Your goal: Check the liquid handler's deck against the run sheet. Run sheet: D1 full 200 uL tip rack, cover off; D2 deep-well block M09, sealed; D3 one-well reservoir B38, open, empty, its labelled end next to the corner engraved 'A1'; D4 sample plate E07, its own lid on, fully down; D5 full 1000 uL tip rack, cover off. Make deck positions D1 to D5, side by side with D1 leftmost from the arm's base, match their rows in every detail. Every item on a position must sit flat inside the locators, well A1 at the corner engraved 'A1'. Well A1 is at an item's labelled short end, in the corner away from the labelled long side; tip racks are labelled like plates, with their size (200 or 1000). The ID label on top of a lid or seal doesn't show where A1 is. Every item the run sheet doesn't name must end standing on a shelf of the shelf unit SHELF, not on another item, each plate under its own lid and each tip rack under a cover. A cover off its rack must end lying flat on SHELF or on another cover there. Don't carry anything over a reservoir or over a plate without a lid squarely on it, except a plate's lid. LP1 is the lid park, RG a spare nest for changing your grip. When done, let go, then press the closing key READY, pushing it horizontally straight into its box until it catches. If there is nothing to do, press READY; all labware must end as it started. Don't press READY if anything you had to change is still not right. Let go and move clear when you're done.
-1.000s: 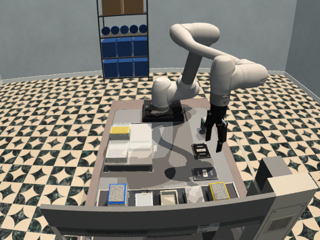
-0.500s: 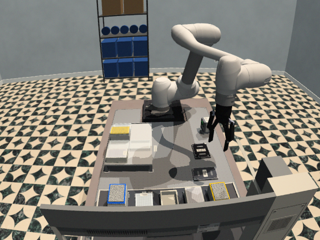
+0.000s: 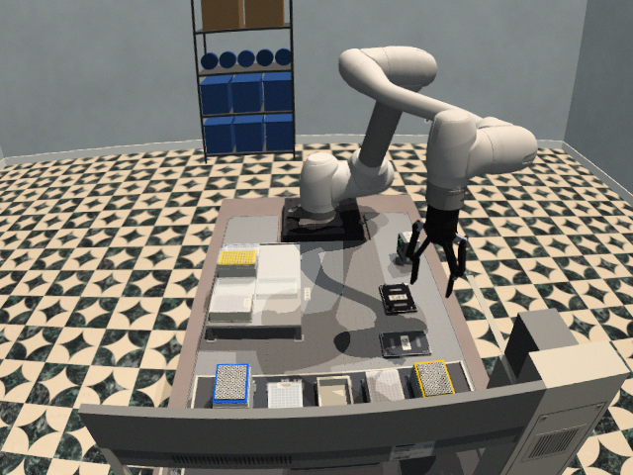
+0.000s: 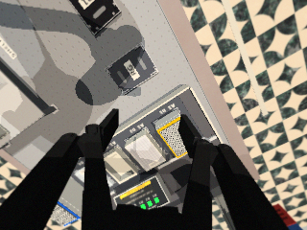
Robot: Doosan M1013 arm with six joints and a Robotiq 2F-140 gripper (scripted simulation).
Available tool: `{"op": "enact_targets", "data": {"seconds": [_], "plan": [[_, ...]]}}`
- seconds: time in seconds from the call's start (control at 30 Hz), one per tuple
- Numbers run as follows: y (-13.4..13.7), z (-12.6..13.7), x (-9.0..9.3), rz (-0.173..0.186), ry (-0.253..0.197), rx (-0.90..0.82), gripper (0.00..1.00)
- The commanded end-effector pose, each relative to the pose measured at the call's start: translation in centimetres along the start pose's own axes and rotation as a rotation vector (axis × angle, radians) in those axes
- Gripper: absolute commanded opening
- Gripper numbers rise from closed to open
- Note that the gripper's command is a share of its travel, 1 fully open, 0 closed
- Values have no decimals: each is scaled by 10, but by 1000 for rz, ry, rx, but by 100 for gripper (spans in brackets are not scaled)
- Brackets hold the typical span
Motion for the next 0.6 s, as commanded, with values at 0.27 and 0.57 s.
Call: {"op": "enact_targets", "data": {"seconds": [0.27,0.57], "plan": [[0,0,-1,2,-1,-193,66],[9,18,-1,2,-1,-334,66]]}}
Point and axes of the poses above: the point where the finger pads meet when closed, its own x axis out along the fingers, its own y axis across the jaws, z = x × y, the point moved 6 cm from there along -x, back along the fingers, and after that the axes turned 12 degrees about -x, right-handed, at the moved point
